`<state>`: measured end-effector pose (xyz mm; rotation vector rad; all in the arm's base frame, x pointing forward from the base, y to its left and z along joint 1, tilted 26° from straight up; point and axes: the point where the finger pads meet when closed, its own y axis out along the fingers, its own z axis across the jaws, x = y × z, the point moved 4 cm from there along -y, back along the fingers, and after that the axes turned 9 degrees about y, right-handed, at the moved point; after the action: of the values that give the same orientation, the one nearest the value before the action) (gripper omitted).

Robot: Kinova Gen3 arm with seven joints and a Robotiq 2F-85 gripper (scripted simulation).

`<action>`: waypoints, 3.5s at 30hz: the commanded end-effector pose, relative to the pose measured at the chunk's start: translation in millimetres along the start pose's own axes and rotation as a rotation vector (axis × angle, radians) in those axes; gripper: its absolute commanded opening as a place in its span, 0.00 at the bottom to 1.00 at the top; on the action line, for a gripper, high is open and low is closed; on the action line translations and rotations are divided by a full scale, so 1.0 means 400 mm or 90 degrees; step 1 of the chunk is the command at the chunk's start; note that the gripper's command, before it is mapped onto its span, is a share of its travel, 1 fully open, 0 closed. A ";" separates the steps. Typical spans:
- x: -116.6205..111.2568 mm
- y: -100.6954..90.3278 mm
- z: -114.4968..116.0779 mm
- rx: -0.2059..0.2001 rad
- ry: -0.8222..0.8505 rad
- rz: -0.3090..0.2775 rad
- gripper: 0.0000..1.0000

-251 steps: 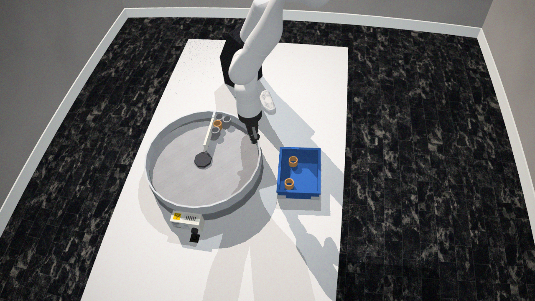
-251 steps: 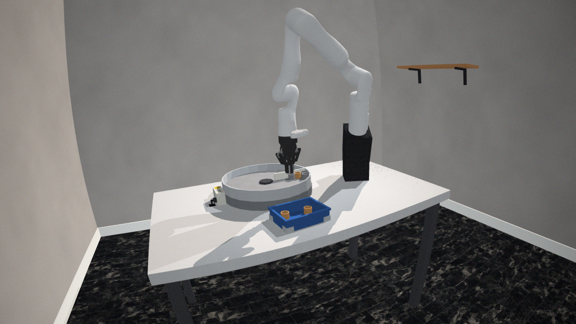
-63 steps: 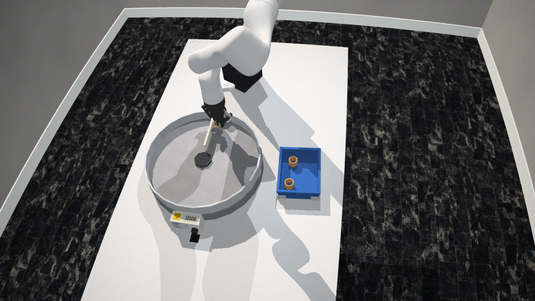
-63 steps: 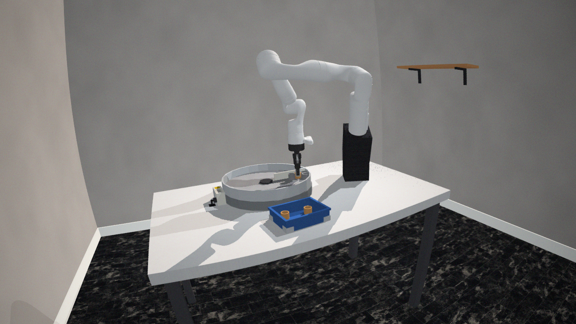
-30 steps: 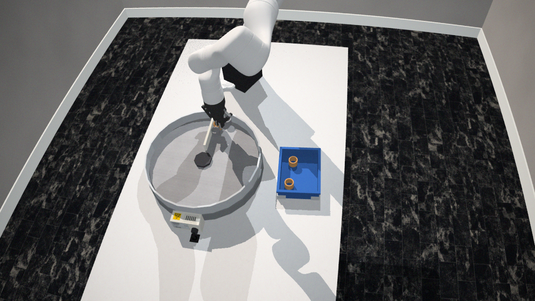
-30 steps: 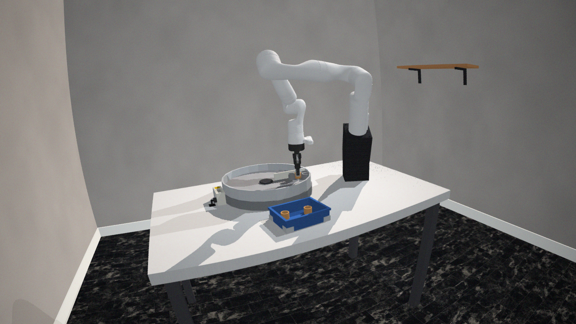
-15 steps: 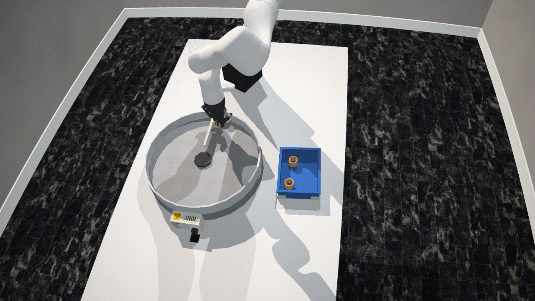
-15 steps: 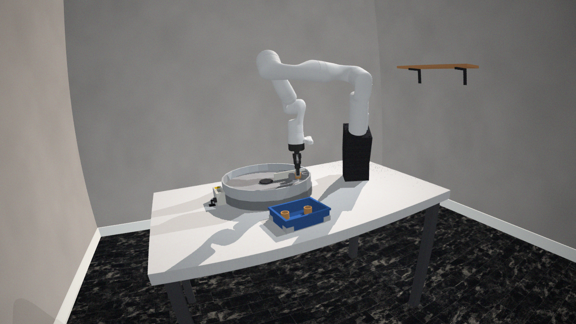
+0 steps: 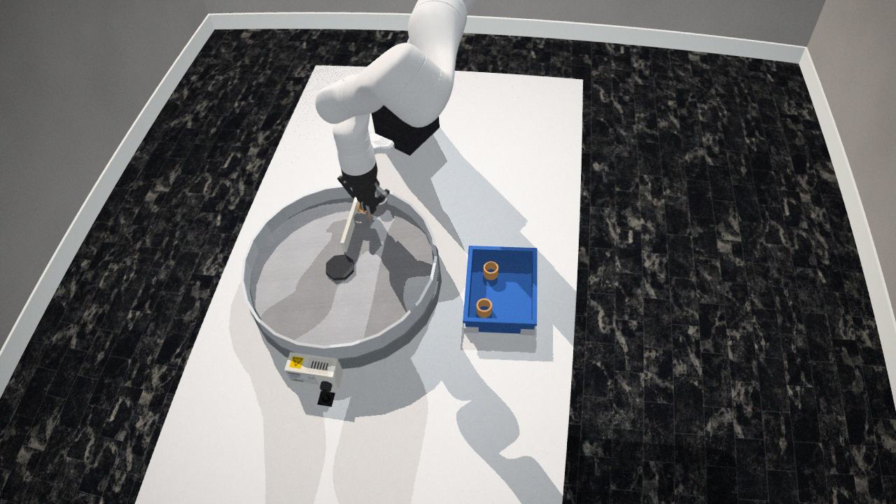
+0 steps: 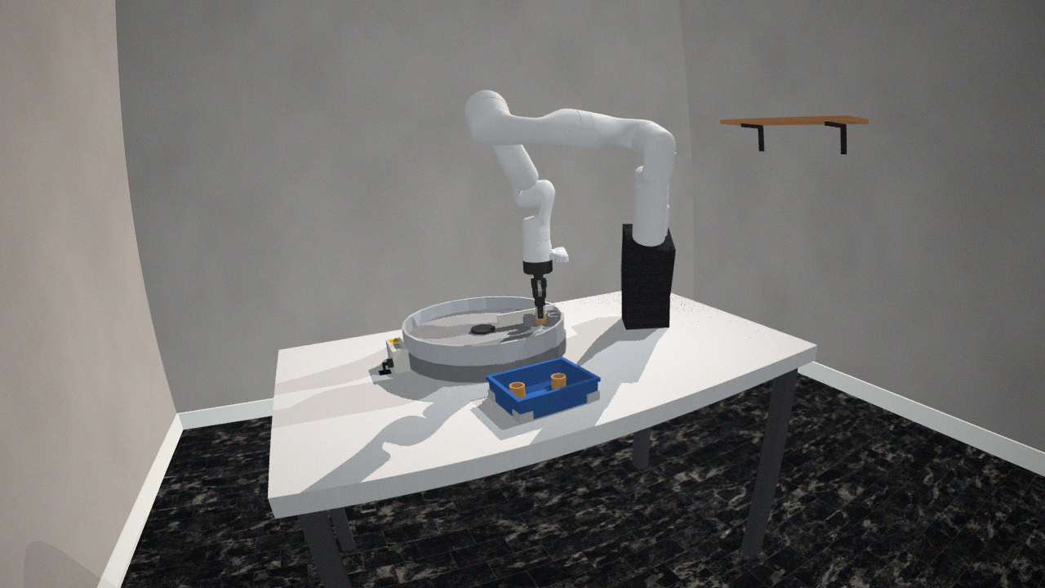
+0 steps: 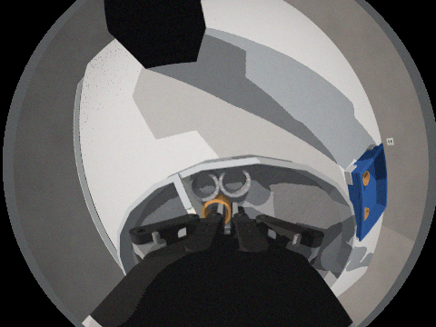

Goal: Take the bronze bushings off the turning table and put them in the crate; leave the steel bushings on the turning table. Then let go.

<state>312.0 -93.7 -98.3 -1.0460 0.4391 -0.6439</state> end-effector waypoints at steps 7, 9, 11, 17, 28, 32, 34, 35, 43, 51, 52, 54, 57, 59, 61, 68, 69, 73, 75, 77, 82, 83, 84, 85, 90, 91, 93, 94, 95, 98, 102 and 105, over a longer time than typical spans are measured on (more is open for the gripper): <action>0.000 -0.001 0.006 0.000 -0.001 -0.001 0.00; 0.000 -0.001 0.006 0.000 -0.001 -0.001 0.00; 0.000 -0.001 0.006 0.000 -0.001 -0.001 0.00; 0.000 -0.016 0.006 0.000 -0.001 -0.001 0.00; 0.000 -0.020 0.006 0.000 -0.001 -0.001 0.00; 0.000 -0.027 0.005 0.000 -0.001 0.000 0.00; 0.000 -0.035 0.005 0.000 -0.001 0.000 0.00; 0.000 -0.038 0.005 0.000 -0.001 0.000 0.00; 0.000 -0.038 0.005 0.000 -0.001 0.000 0.00; 0.000 -0.053 0.005 0.000 -0.001 0.000 0.00; 0.000 -0.057 0.005 0.000 -0.001 0.000 0.00; 0.000 -0.057 0.005 0.000 -0.001 0.000 0.00; 0.000 -0.057 0.005 0.000 -0.001 0.000 0.00; 0.000 -0.057 0.005 0.000 -0.001 0.000 0.00; 0.000 -0.057 0.005 0.000 -0.001 0.000 0.00; -0.001 -0.072 0.005 0.000 -0.001 0.000 0.00; -0.001 -0.076 0.005 0.000 -0.001 0.000 0.00; -0.001 -0.076 0.005 0.000 -0.001 0.000 0.00; -0.001 -0.076 0.005 0.000 -0.001 0.000 0.00; -0.001 -0.076 0.005 0.000 -0.001 0.000 0.00; -0.001 -0.079 0.005 0.000 -0.001 0.000 0.00; -0.001 -0.083 0.005 0.000 -0.001 0.000 0.00; -0.001 -0.087 0.005 0.000 -0.001 0.000 0.00; -0.001 -0.091 0.005 0.000 -0.001 0.000 0.00; -0.001 -0.094 0.005 0.000 -0.001 0.000 0.00; -0.001 -0.094 0.005 0.000 -0.001 0.000 0.00; -0.001 -0.094 0.005 0.000 -0.001 0.000 0.00; -0.001 -0.094 0.005 0.000 -0.001 0.000 0.00; -0.001 -0.094 0.005 0.000 -0.001 0.000 0.00; -0.001 -0.094 0.005 0.000 -0.001 0.000 0.00; -0.001 -0.109 0.005 0.000 -0.001 0.000 0.00; -0.001 -0.113 0.005 0.000 -0.001 0.000 0.00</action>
<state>299.0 -106.6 -59.0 -1.0470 0.4416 -0.6376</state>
